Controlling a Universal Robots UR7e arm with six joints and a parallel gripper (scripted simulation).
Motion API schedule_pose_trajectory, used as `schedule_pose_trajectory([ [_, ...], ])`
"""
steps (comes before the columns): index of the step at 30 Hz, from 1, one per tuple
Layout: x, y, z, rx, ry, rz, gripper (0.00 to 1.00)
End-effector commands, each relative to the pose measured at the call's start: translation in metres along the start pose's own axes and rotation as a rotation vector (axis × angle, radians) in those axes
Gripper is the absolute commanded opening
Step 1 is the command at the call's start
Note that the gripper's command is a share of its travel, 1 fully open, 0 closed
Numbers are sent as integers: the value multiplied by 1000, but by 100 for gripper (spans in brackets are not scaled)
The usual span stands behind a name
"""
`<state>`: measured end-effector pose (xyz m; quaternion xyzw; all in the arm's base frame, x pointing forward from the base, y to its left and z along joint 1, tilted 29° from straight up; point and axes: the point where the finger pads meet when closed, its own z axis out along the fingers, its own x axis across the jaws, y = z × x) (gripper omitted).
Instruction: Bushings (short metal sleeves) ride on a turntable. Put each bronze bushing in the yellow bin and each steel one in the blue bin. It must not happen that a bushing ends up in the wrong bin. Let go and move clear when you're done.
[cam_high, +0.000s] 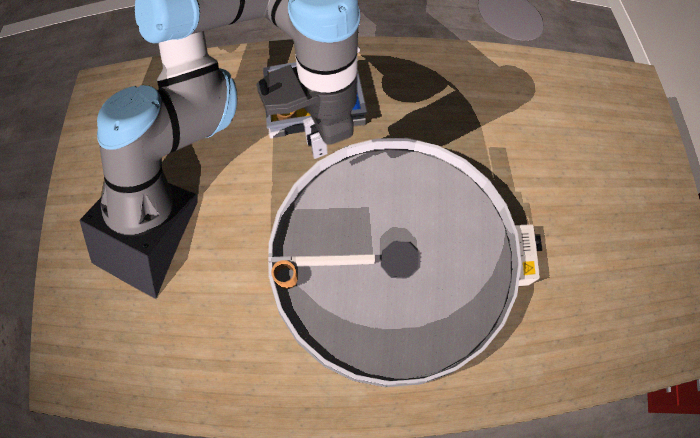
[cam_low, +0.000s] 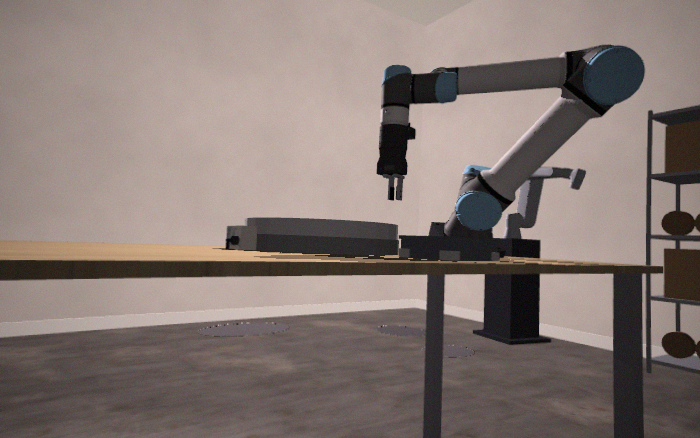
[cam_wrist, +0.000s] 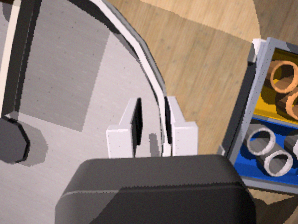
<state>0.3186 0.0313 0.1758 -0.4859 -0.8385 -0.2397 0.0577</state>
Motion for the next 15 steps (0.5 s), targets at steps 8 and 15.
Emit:
schedule_pose_trajectory([
  [8, -53, -41, 4, 2, 9, -8, 45],
  [15, -71, -54, 4, 3, 10, -8, 45],
])
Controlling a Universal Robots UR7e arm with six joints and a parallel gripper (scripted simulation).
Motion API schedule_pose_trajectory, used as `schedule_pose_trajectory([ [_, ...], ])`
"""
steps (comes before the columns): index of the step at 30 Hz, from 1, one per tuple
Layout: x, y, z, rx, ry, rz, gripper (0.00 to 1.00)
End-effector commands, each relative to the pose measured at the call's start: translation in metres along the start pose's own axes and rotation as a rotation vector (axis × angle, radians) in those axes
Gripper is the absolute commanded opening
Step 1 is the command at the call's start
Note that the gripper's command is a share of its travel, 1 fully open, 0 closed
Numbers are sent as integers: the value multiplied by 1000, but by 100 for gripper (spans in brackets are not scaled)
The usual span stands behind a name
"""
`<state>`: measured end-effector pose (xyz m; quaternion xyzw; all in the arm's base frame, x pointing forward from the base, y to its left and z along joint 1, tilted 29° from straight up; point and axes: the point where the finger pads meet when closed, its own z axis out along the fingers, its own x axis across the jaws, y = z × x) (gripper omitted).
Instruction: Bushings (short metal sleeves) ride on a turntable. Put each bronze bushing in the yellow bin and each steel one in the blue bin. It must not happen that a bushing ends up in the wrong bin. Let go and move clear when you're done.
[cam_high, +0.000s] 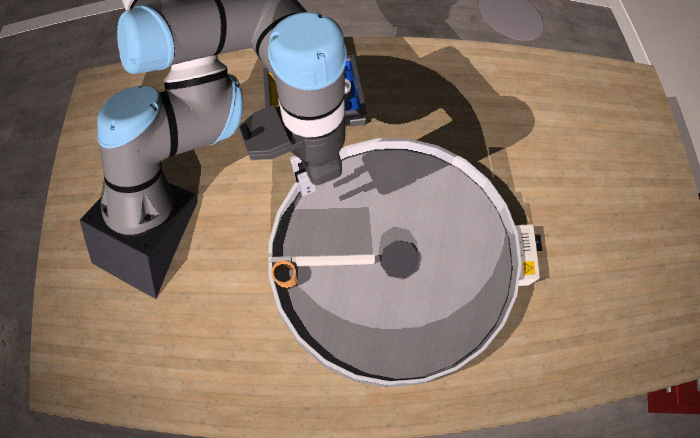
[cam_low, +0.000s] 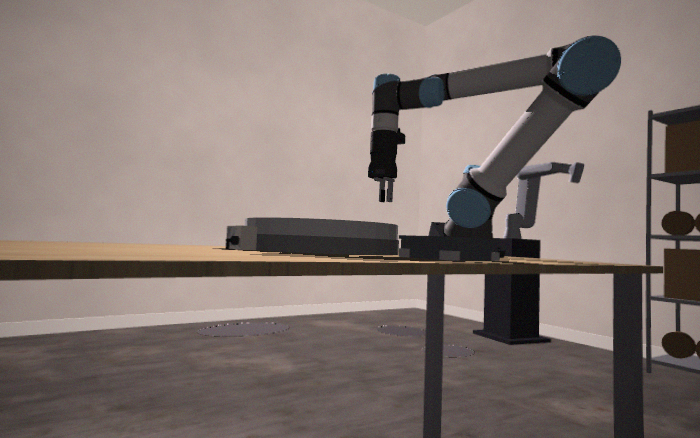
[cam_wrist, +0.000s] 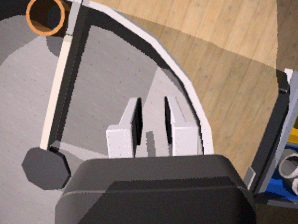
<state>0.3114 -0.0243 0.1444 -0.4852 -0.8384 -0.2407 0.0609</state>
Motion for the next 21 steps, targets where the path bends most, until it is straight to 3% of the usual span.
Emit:
schedule_pose_trajectory([
  [1, -21, -14, 3, 1, 3, -8, 45],
  [4, -43, -31, 3, 2, 4, -8, 45],
  [14, -65, -48, 4, 2, 5, -9, 45],
  [16, -83, -61, 4, 3, 5, -9, 45],
  [21, -100, -74, 5, 3, 6, -9, 45],
])
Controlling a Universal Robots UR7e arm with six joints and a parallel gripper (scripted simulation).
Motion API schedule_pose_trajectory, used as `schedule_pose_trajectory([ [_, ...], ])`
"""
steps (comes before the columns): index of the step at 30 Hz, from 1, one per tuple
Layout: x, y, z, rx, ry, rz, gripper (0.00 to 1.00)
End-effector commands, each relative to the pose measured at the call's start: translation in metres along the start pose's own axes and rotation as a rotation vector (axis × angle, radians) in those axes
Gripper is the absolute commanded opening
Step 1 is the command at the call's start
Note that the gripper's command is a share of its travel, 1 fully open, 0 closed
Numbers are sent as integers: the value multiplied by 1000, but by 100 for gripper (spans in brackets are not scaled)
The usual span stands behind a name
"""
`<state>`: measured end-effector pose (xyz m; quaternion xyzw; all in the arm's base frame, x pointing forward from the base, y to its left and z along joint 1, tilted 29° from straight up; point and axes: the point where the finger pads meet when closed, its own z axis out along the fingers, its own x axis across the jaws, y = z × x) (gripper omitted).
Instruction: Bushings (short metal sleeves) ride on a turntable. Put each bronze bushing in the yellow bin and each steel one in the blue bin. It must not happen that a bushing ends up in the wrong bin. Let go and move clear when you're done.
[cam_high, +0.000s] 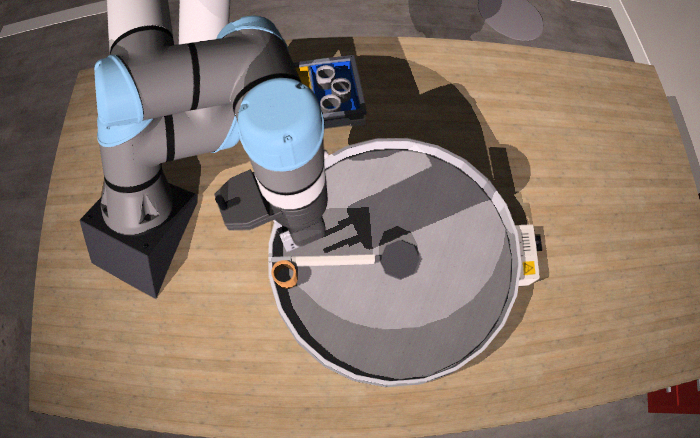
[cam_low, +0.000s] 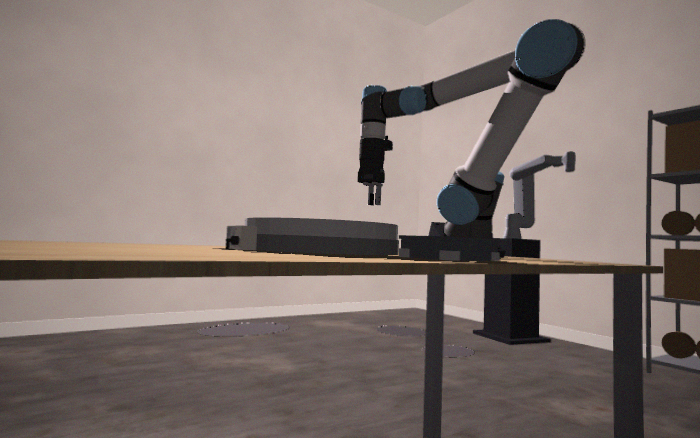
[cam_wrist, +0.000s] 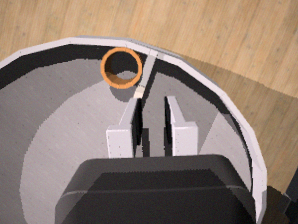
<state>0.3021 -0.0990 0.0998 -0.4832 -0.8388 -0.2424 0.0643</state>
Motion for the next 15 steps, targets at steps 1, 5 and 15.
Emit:
schedule_pose_trajectory([
  [1, -32, -21, 1, 2, -3, -6, 45],
  [5, -41, -27, 1, 2, -2, -6, 45],
  [15, -41, -27, 1, 2, -2, -6, 45],
])
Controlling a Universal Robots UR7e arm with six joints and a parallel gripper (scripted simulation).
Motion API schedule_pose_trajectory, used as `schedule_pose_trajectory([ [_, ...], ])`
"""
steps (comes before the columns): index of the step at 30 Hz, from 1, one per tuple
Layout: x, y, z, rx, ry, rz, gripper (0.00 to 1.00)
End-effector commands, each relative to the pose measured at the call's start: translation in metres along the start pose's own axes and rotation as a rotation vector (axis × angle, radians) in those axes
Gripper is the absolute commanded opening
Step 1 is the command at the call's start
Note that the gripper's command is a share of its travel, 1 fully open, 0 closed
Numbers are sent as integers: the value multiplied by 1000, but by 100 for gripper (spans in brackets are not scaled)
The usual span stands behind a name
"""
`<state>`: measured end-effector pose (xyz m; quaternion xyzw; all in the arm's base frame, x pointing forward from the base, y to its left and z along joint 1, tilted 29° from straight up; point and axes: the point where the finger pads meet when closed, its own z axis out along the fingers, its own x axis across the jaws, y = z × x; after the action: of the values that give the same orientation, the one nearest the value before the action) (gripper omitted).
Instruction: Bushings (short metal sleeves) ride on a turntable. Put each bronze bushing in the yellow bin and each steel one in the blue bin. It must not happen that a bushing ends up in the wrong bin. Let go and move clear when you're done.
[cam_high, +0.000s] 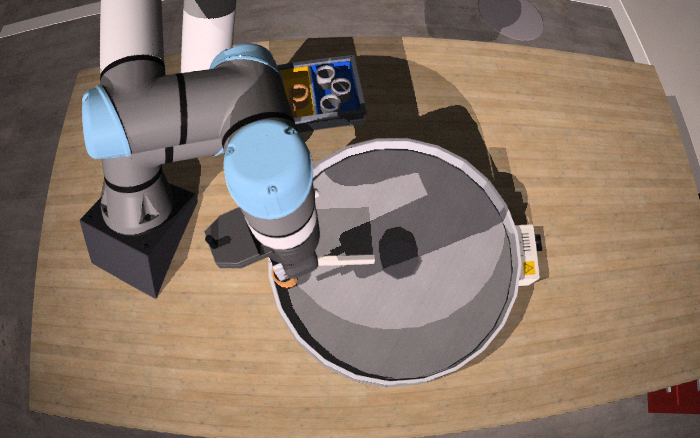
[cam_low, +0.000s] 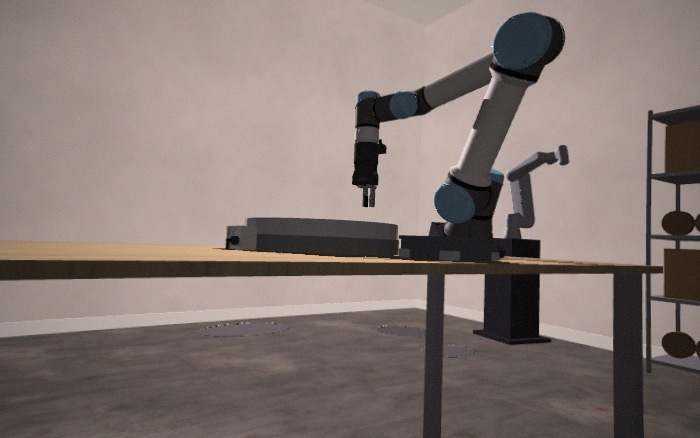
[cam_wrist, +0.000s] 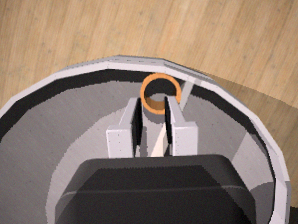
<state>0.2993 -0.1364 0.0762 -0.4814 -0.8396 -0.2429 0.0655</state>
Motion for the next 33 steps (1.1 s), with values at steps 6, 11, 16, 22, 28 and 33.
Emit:
schedule_pose_trajectory([
  [6, -5, -2, -2, 2, -6, -3, 45],
  [11, -5, -2, -2, 2, -6, -3, 45],
  [16, -3, -1, 3, 1, -4, -2, 45],
  [22, -4, -1, 14, 1, -4, -3, 45],
  [28, -4, -1, 23, 2, -5, -3, 45],
  [33, -5, -1, 28, 2, -5, -3, 45],
])
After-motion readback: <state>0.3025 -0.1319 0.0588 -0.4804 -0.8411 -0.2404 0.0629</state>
